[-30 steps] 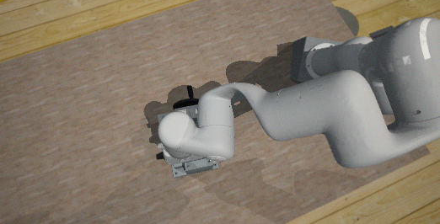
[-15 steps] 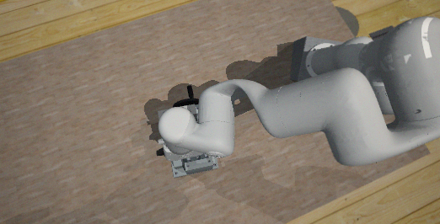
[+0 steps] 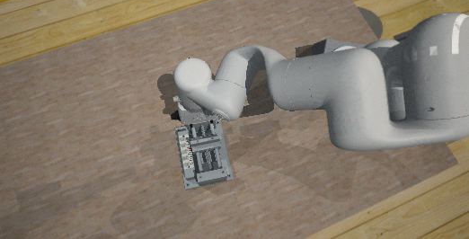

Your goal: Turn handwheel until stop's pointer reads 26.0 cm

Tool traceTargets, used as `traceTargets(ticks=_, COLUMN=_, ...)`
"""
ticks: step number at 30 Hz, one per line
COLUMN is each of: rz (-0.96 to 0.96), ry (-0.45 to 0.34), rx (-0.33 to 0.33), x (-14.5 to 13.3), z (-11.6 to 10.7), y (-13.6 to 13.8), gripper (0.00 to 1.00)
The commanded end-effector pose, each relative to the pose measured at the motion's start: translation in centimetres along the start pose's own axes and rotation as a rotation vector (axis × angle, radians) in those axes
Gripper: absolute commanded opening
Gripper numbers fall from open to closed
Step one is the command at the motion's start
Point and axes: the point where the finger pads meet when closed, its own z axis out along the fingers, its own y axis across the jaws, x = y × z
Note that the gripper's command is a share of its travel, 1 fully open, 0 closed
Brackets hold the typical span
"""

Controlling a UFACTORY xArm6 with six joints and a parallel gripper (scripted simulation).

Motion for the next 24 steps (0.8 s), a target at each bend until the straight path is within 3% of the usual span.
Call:
traceTargets(ticks=1, rz=-0.003, ry=-0.007, rx=0.005, x=5.1, z=-0.1, y=0.9, gripper=0.57)
traceTargets(ticks=8, rz=-0.003, ry=-0.007, rx=0.005, x=9.4, z=-0.1, y=1.9, gripper=0.57)
traceTargets(ticks=24, rz=-0.003, ry=-0.007, rx=0.005, x=9.7, z=-0.1, y=1.9, gripper=0.57)
